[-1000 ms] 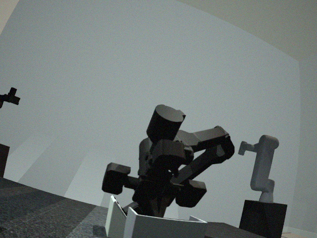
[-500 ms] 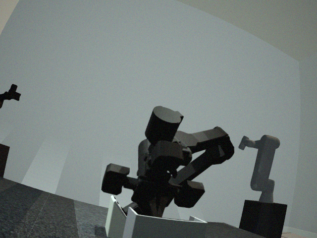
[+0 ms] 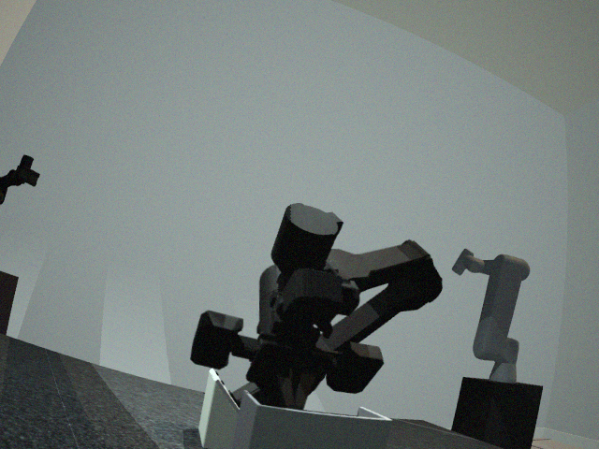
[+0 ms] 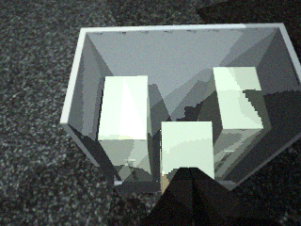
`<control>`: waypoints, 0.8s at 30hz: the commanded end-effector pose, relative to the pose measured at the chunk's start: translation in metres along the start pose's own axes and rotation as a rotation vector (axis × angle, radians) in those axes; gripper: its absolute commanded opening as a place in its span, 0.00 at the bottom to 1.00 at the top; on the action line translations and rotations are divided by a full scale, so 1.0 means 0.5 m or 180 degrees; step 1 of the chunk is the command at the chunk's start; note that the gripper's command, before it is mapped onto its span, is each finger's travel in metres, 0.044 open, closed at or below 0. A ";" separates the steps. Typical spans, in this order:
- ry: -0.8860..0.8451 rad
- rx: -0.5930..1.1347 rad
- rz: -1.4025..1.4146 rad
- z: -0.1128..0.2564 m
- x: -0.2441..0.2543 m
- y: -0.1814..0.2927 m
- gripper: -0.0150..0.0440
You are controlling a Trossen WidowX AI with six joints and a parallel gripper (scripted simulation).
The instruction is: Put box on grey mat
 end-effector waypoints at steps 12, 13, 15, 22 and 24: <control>-0.0018 0.0036 -0.0026 -0.002 0.001 0.010 0.25; -0.0018 0.0036 -0.0026 -0.002 0.001 0.010 0.25; -0.0018 0.0036 -0.0026 -0.002 0.001 0.010 0.25; -0.0017 0.0036 -0.0026 0.015 0.002 -0.007 0.25; -0.0017 0.0036 -0.0026 0.015 0.002 -0.007 0.25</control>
Point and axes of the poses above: the point midway between the two fingers, 35 mm back from their tips, its own z axis back along the fingers, its own x axis across the jaws, y = z × x, the point moved 5 cm from there along z, back along the fingers, and after that the axes turned 3 degrees about -z, right-handed, at the moved point
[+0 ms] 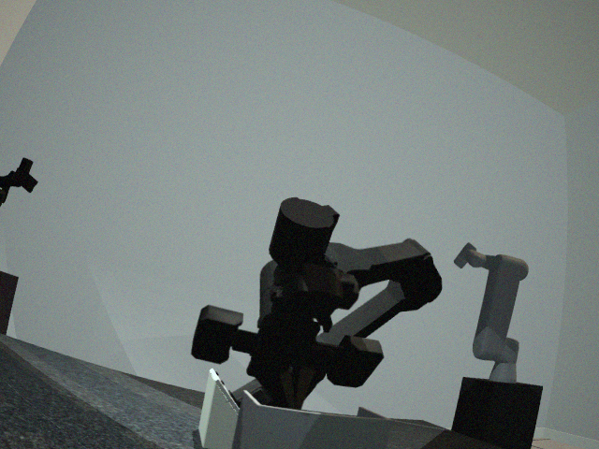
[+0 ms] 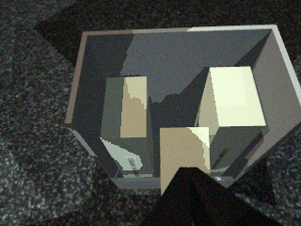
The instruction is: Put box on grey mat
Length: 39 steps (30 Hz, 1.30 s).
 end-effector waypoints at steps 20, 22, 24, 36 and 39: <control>0.0004 0.0002 0.0002 0.029 -0.002 0.022 0.25; 0.0004 0.0002 0.0002 0.029 -0.002 0.022 0.25; 0.0004 0.0002 0.0002 0.029 -0.002 0.022 0.25; 0.0023 0.0171 0.0776 0.028 -0.006 0.003 0.67; 0.0019 0.0221 0.0998 0.028 -0.006 -0.002 0.67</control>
Point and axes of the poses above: the point midway between the two fingers, 35 mm back from their tips, its own z axis back along the fingers, its own x axis across the jaws, y = z × x, the point moved 5 cm from there along z, back along the fingers, and after that the axes turned 3 degrees about -z, right-handed, at the moved point
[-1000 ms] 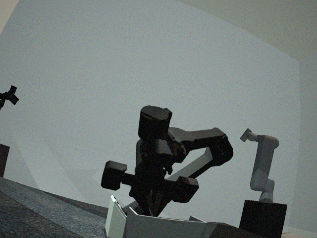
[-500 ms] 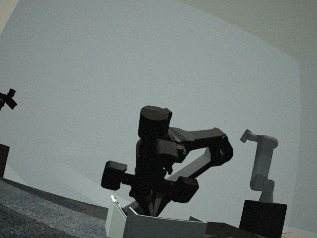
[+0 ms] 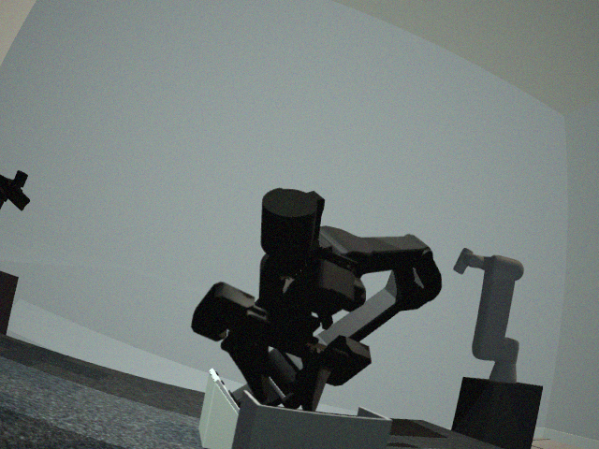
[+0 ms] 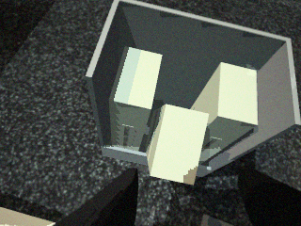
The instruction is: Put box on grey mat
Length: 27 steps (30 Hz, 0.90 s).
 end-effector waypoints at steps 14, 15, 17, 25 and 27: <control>-0.0083 0.0284 0.1221 -0.001 -0.010 -0.025 0.67; -0.0093 0.0299 0.1295 0.000 -0.010 -0.026 0.67; -0.0115 0.0330 0.1444 0.000 -0.011 -0.030 0.67; -0.0220 0.0443 0.2041 0.001 -0.013 -0.042 0.67; -0.0252 0.0469 0.2190 0.001 -0.013 -0.045 0.67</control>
Point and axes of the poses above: the point midway between the two fingers, 35 mm back from their tips, its own z axis back along the fingers, its own x axis across the jaws, y = z × x, the point moved 5 cm from there along z, back along the fingers, and after that the axes turned 3 degrees about -z, right-handed, at the moved point
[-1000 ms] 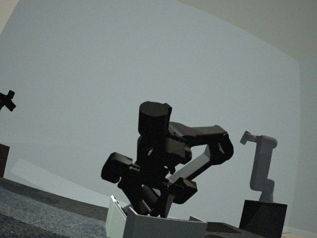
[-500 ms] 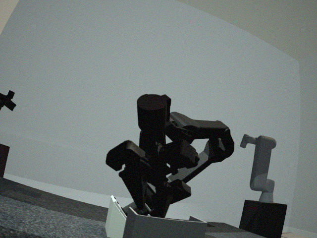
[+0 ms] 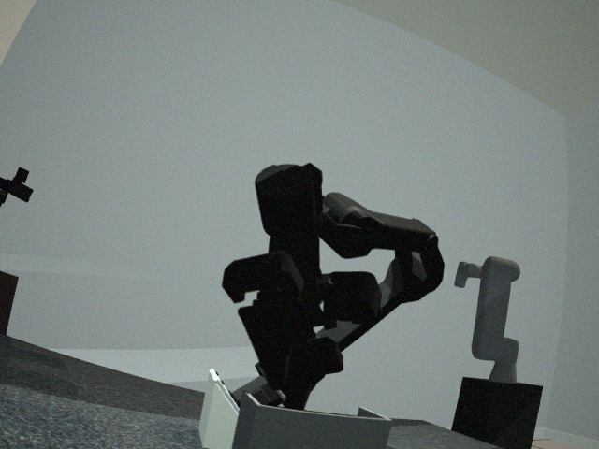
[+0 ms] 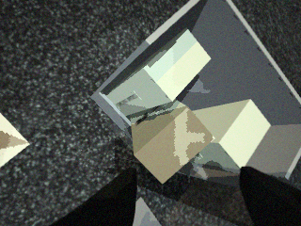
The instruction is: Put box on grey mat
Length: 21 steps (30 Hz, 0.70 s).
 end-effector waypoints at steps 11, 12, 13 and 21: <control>-0.0227 0.0134 0.1011 0.004 -0.012 -0.013 0.67; -0.0246 0.0139 0.1086 0.005 -0.013 -0.015 0.67; -0.0265 0.0144 0.1161 0.005 -0.014 -0.016 0.67; -0.0424 0.0163 0.1765 0.010 -0.020 -0.025 0.67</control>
Point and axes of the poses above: the point midway between the two fingers, 35 mm back from their tips, its own z axis back along the fingers, its own x axis across the jaws, y = z × x, the point moved 5 cm from there along z, back along the fingers, and after that the axes turned 3 degrees about -z, right-handed, at the moved point
